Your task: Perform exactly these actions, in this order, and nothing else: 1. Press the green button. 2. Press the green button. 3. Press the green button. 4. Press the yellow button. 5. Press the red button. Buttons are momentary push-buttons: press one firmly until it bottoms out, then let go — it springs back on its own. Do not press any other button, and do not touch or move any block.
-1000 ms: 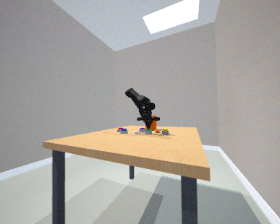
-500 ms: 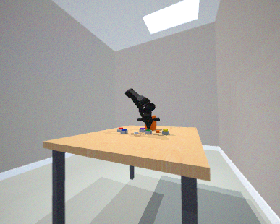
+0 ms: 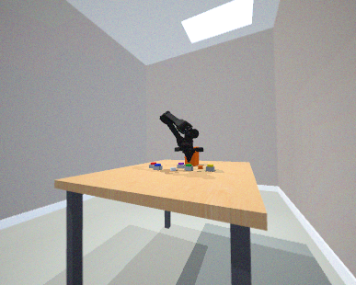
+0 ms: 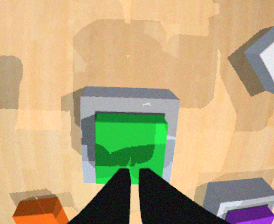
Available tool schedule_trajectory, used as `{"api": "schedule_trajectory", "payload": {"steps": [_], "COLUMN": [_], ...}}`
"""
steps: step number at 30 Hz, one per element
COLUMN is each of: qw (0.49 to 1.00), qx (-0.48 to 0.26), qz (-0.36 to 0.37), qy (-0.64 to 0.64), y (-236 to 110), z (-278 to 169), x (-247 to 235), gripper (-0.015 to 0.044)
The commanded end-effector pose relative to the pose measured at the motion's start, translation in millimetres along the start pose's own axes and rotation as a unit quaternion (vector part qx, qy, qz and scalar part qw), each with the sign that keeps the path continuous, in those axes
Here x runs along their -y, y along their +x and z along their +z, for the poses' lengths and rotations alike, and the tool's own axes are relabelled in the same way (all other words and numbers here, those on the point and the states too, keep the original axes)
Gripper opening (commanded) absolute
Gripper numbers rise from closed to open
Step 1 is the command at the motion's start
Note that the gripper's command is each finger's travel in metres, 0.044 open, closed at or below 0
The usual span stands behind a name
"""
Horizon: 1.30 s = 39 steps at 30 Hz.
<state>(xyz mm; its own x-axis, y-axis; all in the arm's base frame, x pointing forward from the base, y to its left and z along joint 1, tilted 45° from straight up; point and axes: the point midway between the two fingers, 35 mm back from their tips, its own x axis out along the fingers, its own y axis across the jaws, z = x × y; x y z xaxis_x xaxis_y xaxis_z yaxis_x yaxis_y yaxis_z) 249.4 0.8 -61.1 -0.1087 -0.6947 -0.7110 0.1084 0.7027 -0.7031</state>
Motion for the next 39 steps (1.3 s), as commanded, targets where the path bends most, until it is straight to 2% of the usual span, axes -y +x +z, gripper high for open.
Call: {"api": "schedule_trajectory", "payload": {"steps": [1, 24, 39], "qw": [1.000, 1.000, 1.000], "qx": [0.006, 0.006, 0.006], "qz": [0.006, 0.005, 0.005], "qy": [0.007, 0.007, 0.007], "y": [-14, 17, 18], "z": [4, 4, 4], "x": [0, 0, 0], "gripper": [0.0020, 0.0020, 0.0020]}}
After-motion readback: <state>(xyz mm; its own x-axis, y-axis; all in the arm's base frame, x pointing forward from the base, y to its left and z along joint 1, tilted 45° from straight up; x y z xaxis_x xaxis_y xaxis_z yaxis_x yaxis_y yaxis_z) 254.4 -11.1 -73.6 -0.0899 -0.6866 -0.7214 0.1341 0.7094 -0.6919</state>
